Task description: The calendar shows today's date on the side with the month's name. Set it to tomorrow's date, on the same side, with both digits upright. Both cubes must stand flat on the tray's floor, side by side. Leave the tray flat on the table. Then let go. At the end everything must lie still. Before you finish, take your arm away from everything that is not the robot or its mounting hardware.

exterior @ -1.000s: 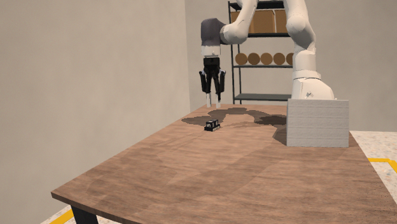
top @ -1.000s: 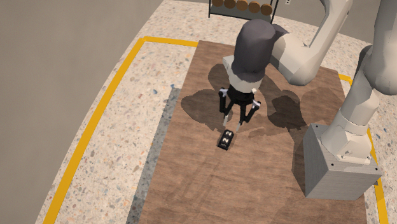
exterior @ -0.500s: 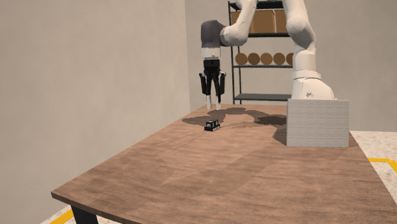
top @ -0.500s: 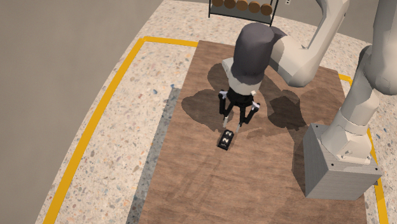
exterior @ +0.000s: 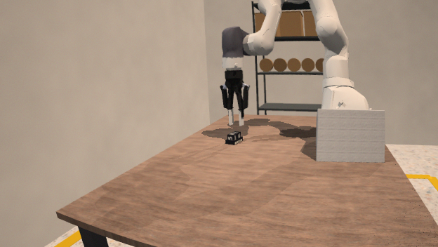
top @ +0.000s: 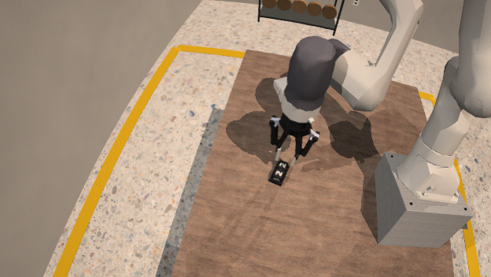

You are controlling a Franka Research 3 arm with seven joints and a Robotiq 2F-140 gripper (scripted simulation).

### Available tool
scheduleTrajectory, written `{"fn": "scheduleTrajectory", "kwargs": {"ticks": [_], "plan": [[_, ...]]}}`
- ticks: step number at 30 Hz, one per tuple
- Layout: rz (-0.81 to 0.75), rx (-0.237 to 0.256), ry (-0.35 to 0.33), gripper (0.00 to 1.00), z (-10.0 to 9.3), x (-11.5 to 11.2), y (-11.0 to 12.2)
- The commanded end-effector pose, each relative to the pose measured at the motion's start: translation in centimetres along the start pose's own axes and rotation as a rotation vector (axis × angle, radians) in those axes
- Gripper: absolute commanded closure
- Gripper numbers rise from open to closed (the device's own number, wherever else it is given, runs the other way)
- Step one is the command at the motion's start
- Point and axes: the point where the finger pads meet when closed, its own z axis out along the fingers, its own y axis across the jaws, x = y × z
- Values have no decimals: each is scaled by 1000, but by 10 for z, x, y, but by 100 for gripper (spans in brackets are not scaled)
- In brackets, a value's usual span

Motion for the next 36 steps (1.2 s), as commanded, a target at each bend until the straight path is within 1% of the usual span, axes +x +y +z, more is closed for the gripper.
{"fn": "scheduleTrajectory", "kwargs": {"ticks": [1,6,18,36], "plan": [[18,9,-3,72,5,-2,-2],[18,9,-3,72,12,-2,-2],[18,9,-3,72,21,-2,-3],[18,9,-3,72,23,-2,-3]]}}
